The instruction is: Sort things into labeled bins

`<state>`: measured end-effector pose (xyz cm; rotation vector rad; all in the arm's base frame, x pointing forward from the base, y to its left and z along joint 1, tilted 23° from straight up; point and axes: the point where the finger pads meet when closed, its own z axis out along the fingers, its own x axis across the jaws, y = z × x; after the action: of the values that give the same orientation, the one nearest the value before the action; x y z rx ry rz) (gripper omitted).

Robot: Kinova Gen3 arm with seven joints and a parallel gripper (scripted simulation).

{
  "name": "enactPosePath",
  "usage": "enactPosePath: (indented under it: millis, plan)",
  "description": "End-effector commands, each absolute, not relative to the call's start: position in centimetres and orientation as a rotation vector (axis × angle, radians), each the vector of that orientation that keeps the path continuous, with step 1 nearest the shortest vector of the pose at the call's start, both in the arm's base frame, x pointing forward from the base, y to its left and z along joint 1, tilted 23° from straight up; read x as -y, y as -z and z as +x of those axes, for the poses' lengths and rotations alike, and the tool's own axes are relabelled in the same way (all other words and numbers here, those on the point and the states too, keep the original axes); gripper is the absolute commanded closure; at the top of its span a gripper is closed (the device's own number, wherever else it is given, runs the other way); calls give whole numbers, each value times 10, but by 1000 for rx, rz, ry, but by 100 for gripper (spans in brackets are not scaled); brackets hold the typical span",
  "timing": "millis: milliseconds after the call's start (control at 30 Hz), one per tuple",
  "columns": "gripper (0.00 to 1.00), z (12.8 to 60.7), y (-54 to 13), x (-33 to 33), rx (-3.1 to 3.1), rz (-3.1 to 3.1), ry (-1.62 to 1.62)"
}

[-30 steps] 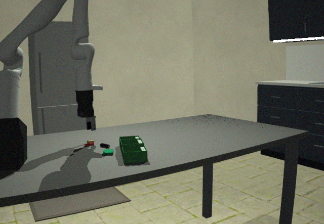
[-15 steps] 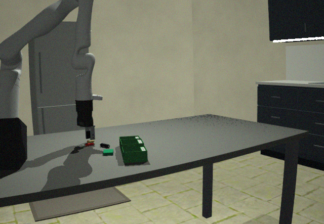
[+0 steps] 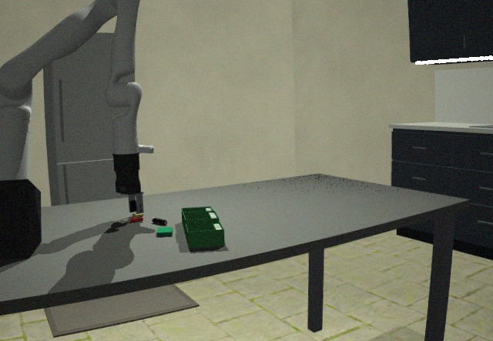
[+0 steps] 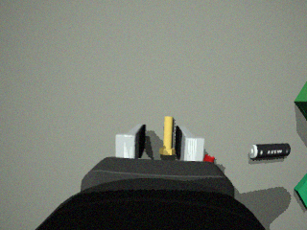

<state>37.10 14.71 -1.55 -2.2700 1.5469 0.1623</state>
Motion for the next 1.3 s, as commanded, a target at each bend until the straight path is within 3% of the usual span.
enactPosePath:
  millis: [0, 1267]
  plan:
    - [38, 371, 15, -148, -1543, -2272, -161]
    - [38, 374, 28, -147, -1543, -2272, -161]
